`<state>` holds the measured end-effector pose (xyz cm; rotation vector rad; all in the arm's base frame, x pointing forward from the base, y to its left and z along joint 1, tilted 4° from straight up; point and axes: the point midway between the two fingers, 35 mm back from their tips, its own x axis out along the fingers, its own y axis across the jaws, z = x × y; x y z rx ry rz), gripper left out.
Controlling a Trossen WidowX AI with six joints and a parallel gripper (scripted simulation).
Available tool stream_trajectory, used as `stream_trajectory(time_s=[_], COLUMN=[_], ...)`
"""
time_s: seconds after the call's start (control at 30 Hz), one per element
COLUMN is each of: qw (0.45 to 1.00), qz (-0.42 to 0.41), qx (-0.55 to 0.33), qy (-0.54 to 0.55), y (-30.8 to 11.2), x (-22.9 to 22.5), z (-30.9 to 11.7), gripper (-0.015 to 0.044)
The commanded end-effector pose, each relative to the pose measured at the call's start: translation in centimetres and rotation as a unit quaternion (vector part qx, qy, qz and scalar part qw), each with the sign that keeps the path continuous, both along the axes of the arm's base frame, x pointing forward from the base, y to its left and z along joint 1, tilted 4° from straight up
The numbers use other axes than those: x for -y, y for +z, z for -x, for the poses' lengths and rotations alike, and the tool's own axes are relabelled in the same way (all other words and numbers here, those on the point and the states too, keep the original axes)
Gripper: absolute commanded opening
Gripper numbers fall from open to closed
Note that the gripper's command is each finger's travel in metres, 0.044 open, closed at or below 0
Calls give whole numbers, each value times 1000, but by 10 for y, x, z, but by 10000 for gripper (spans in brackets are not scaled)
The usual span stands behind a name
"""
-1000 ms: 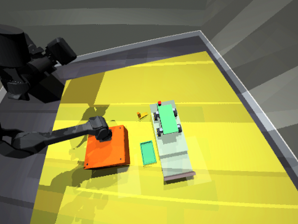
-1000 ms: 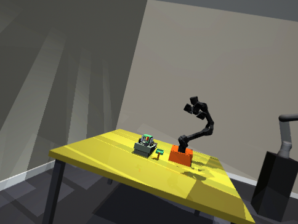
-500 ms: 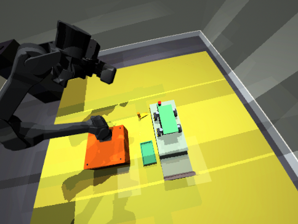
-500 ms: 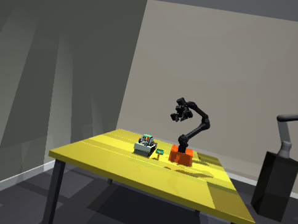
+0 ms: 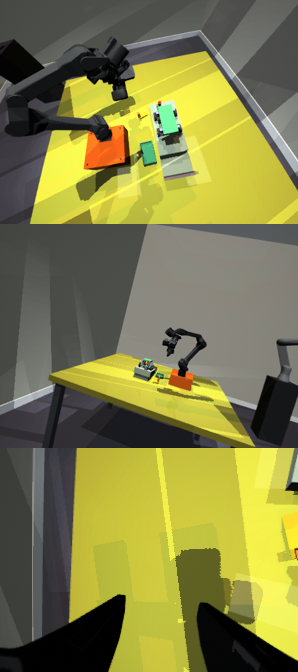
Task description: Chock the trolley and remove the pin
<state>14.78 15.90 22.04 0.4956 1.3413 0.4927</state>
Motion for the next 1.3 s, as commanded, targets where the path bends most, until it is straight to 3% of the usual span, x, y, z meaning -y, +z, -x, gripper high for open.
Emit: stream_trajectory(time_s=[0.0,0.27,0.6,1.27], qw=[993,939,810,799], qz=[31,98,170,174], qx=[-67,-177,-244,-246], qy=[-87,-279,-506,-520], y=[-26,-79,-139,-187], x=[3,16,41,39], z=[-11,-29,-36,-39], gripper=[190,190,190,190])
